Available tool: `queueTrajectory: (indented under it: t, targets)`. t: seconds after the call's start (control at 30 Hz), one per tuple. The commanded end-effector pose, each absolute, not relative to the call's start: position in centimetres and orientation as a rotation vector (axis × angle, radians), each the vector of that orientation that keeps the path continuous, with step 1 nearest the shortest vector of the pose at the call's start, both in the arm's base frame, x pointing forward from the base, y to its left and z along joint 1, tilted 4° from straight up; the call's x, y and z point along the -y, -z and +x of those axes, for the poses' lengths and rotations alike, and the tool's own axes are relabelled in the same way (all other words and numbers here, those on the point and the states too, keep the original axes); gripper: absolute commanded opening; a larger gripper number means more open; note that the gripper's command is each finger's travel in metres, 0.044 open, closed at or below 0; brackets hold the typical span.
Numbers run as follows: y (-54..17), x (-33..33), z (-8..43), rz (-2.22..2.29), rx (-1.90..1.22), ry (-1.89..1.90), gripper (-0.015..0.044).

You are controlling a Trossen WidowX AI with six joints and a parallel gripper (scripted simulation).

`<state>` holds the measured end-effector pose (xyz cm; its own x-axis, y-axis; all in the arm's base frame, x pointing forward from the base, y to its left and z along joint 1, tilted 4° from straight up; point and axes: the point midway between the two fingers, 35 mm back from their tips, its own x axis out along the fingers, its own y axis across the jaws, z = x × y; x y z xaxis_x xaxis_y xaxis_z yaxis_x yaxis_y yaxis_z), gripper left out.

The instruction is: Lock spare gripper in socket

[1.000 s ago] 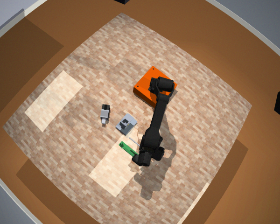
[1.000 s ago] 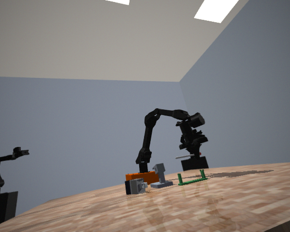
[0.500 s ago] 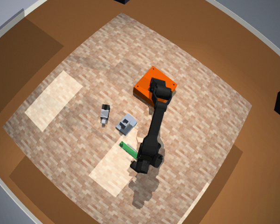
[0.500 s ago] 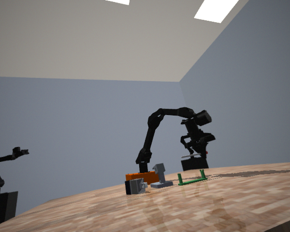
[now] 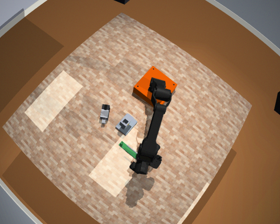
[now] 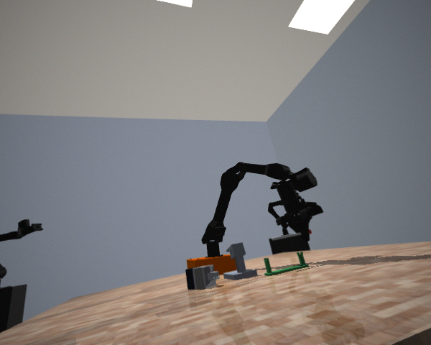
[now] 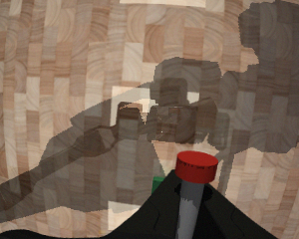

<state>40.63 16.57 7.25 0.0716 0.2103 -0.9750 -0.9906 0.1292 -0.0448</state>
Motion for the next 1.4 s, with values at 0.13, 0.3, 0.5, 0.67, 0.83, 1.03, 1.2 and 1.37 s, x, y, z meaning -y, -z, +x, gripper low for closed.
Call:
queueTrajectory:
  t: [0.13,0.3,0.5,0.67,0.83,1.03,1.2,1.37]
  targets:
    - [-6.0,-16.7,40.7,-0.986,-1.066,-1.168,0.0000]
    - [-5.2,-16.7,40.7,-0.986,-1.064,-1.167,0.0000]
    - [-4.4,-16.8,40.7,-0.986,-1.061,-1.166,0.0000]
    - [-3.7,-16.8,40.8,-0.987,-1.059,-1.165,0.0000]
    - [-3.0,-16.9,40.8,-0.987,-1.057,-1.164,0.0000]
    - [-2.2,-16.9,40.9,-0.987,-1.054,-1.163,0.0000]
    - [-2.1,-16.9,40.9,-0.987,-1.054,-1.163,0.0000]
    - [-2.1,-16.9,40.9,-0.987,-1.054,-1.163,0.0000]
